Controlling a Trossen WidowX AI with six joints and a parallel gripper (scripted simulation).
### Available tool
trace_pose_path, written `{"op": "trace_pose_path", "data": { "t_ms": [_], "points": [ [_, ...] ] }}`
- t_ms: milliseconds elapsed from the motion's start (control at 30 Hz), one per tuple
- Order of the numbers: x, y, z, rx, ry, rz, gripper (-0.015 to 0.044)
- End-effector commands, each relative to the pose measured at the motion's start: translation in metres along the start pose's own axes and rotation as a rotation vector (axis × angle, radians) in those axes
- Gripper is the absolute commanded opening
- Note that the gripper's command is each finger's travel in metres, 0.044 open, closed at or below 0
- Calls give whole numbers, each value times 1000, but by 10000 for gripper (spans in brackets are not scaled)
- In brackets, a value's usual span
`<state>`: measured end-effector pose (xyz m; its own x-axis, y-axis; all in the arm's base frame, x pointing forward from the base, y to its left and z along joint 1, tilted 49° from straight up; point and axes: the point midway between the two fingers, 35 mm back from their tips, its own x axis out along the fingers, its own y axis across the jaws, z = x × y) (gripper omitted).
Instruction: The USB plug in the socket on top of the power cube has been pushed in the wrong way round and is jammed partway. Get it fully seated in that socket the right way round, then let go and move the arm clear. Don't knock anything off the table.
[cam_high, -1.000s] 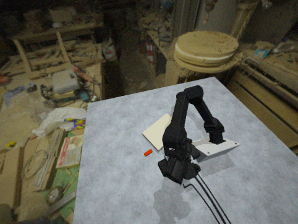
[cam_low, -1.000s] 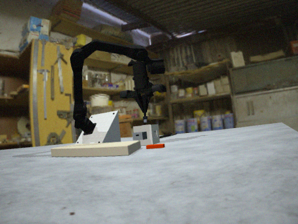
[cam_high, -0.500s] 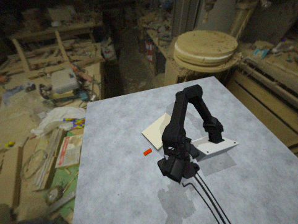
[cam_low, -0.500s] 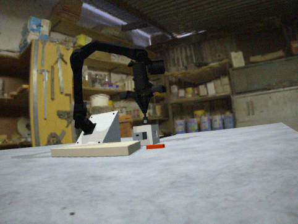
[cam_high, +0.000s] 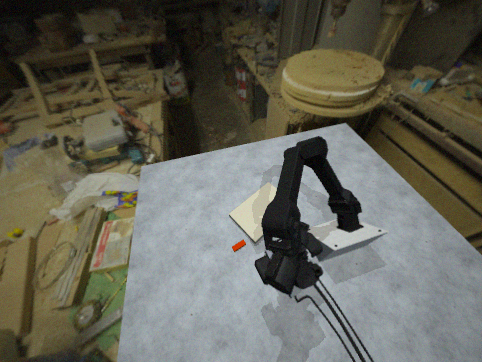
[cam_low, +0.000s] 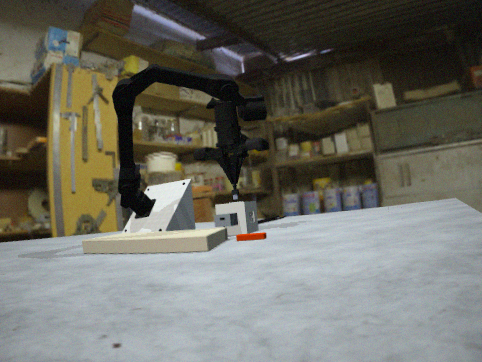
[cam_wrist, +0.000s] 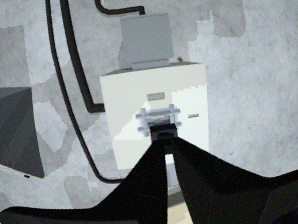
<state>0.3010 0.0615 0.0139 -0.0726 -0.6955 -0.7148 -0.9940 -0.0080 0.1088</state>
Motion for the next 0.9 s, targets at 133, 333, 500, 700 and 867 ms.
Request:
{"op": "trace_pose_path", "data": {
  "t_ms": [133,333,500,700,867],
  "points": [
    [1,1,1,-2,-8,3,0],
    [2,1,1,-2,-8,3,0],
    [3,1,1,-2,-8,3,0],
    [3,1,1,-2,-8,3,0],
    [4,1,0,-2,-8,3,0]
  ]
}}
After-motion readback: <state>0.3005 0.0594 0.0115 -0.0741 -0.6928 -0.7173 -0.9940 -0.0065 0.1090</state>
